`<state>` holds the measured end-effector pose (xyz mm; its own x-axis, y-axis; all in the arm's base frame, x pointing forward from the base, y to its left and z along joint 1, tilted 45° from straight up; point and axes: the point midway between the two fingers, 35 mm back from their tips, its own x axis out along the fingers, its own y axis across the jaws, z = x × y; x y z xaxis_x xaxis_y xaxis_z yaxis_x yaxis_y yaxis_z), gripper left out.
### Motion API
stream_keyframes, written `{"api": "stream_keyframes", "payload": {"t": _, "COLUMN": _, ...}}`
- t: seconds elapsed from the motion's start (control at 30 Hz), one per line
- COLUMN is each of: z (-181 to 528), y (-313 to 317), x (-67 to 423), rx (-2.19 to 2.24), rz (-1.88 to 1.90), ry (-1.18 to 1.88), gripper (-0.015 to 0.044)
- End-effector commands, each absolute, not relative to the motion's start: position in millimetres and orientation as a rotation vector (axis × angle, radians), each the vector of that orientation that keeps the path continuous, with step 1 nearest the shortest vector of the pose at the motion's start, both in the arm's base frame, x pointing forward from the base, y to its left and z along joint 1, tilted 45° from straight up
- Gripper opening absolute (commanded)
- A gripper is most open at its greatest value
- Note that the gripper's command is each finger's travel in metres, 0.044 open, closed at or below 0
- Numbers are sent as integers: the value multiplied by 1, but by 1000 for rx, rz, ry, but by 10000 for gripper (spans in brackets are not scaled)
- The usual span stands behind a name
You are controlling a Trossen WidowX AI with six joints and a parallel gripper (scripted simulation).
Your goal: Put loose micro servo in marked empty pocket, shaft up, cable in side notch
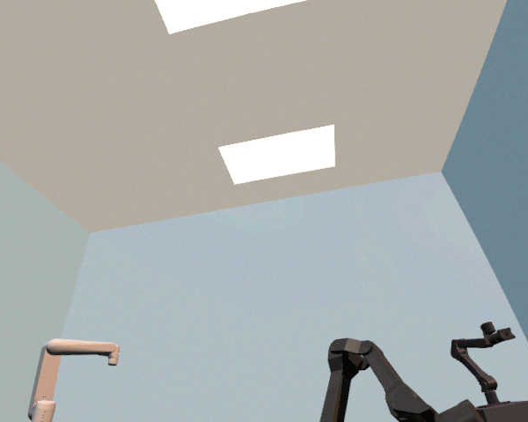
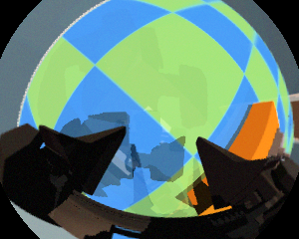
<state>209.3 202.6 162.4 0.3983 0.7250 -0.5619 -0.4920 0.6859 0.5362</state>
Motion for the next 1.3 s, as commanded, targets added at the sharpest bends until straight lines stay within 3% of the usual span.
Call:
{"api": "stream_keyframes", "payload": {"t": 0.0, "z": 153, "y": 193, "x": 218, "rx": 379, "rz": 702, "ry": 939, "gripper": 440}}
{"api": "stream_keyframes", "payload": {"t": 1.27, "z": 93, "y": 83, "x": 261, "rx": 1177, "rz": -231, "ry": 1361, "gripper": 440}}
